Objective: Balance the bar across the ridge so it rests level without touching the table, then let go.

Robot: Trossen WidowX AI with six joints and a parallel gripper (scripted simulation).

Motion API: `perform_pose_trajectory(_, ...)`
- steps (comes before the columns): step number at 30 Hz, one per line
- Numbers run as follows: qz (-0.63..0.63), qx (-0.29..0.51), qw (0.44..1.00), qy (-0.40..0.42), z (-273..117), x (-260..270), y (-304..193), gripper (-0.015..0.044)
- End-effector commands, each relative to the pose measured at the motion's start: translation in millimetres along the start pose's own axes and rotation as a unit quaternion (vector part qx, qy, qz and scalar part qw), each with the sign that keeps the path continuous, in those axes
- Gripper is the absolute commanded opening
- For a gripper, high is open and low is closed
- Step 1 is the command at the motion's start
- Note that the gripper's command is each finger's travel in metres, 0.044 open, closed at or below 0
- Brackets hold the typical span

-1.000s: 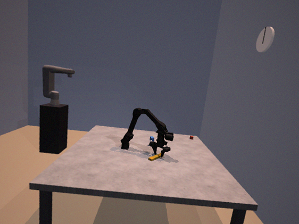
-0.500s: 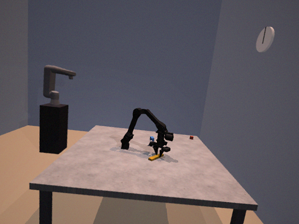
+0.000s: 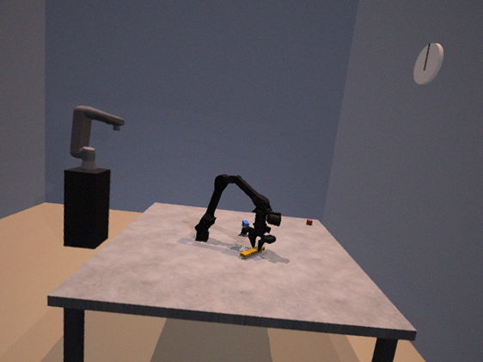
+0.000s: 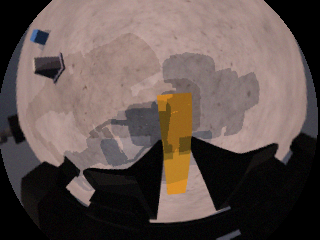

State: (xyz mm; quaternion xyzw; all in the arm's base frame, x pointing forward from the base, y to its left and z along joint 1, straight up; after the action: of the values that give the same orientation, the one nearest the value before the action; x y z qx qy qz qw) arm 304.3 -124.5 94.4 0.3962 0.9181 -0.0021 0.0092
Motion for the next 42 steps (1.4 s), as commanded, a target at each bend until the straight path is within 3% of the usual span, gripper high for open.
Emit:
perform_pose_trajectory(1, 0.001, -0.004, 1.000, -0.006, -13, -2, 1, 0.0000)
perform_pose_trajectory(28, 0.002, -0.004, 1.000, -0.004, -83, 2, -1, 0.0000)
perform_pose_trajectory(42, 0.090, -0.006, 0.996, -0.002, -86, 24, 34, 0.0000)
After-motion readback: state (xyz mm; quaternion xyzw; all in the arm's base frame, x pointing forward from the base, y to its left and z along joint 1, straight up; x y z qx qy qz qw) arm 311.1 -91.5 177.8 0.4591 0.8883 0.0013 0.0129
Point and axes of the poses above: the point midway between the two fingers, 35 mm back from their tips, its own z axis out along the fingers, its own x axis across the jaws, y = z × x, the point moved 3 cm from there along -z, back along the fingers, and after that the axes turned 6 degrees about z, right-handed, at the moved point
